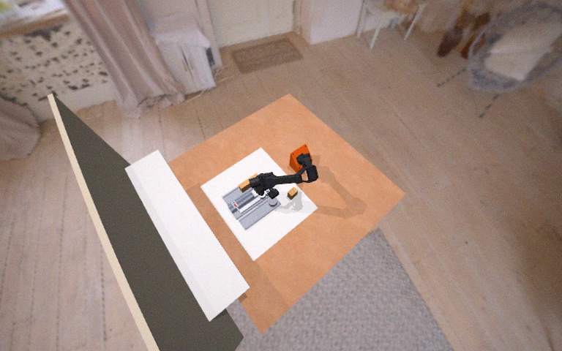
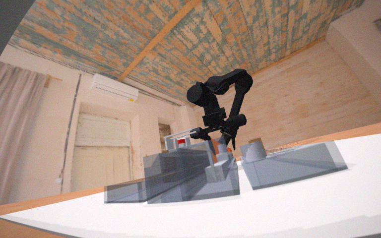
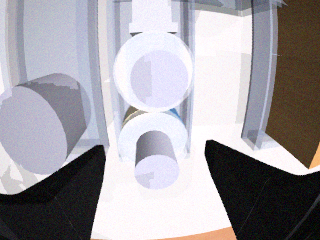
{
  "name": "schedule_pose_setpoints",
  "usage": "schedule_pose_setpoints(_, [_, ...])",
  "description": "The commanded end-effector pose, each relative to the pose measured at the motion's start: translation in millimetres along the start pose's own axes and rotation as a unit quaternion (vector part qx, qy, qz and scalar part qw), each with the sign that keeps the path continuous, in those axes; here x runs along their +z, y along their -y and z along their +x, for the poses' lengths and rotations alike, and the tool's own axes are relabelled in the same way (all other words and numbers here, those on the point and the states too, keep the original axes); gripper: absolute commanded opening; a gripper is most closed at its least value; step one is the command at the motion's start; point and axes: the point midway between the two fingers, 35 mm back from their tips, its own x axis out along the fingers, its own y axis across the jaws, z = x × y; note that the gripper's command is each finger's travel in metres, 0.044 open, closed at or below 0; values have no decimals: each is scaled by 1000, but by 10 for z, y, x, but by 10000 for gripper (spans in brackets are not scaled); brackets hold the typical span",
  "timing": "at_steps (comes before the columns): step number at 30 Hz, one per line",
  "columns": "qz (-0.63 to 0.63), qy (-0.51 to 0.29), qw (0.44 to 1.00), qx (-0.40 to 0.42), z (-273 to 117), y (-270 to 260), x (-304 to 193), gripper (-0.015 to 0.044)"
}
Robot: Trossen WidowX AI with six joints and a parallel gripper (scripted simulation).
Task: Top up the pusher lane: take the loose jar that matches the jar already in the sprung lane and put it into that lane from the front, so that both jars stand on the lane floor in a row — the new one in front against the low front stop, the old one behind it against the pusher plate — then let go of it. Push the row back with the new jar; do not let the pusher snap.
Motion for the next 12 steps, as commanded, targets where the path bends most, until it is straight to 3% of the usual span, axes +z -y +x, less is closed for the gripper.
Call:
schedule_pose_setpoints(1, [-3, 2, 1000, -2, -33, -5, -26, 298])
schedule_pose_setpoints(12, [-2, 2, 1000, -3, -47, 5, -379, 298])
